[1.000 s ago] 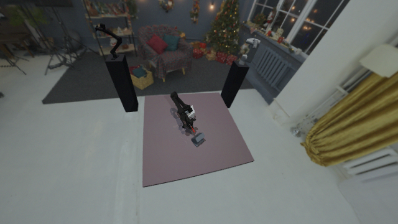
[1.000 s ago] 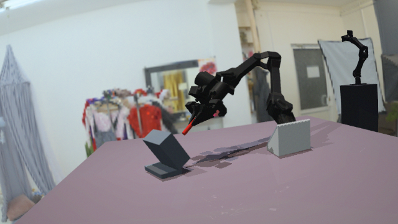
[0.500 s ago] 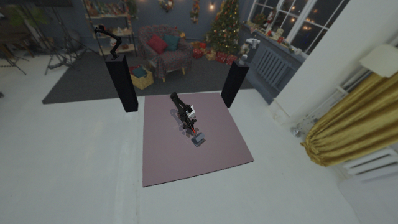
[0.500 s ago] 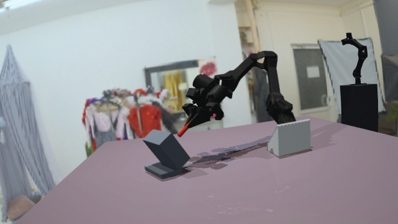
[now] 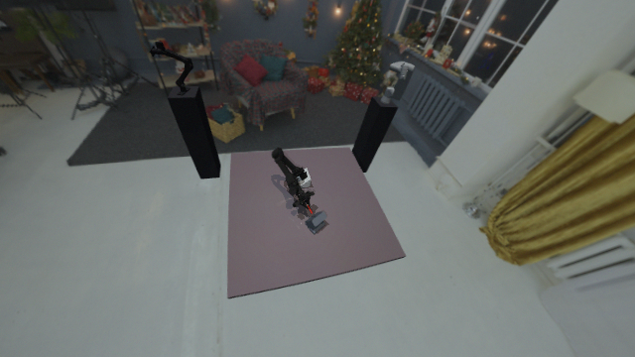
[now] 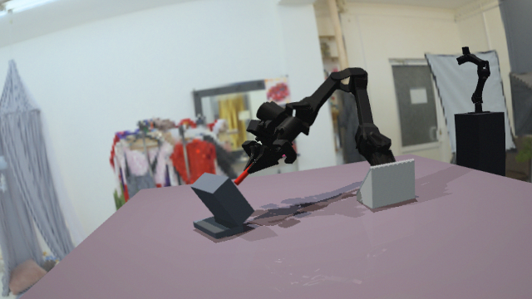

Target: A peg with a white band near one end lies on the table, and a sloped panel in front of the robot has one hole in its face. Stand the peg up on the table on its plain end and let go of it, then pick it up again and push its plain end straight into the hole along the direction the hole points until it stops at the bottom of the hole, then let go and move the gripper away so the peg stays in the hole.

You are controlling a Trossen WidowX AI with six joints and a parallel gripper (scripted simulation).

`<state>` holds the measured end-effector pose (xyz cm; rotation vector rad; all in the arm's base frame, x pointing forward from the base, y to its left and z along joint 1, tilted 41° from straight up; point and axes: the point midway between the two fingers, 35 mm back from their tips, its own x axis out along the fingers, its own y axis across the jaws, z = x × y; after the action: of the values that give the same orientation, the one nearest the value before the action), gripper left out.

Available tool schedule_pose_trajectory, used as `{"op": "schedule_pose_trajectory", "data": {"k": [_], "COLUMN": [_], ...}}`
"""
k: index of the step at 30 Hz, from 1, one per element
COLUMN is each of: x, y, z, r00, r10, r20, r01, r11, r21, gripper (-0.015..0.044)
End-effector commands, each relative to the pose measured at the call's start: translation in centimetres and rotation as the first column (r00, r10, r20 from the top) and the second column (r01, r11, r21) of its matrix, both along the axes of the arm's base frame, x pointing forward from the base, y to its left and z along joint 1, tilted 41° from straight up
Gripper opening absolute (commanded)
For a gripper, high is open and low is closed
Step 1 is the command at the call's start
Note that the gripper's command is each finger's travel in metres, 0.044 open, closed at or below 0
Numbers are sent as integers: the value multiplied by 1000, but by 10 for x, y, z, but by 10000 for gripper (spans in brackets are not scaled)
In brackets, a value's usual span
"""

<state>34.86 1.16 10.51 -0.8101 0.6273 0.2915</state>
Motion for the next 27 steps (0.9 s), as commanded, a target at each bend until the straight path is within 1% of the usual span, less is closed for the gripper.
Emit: {"op": "schedule_pose_trajectory", "data": {"k": [1, 13, 27], "x": [4, 16, 12], "y": [1, 1, 0], "z": [-4, -14, -12], "r00": [1000, 1000, 1000], "r10": [6, 6, -1], "r20": [-1, 0, -3], "r01": [-6, -6, 1], "r11": [1000, 1000, 1000], "r21": [1, 2, 2], "gripper": [0, 0, 0]}}
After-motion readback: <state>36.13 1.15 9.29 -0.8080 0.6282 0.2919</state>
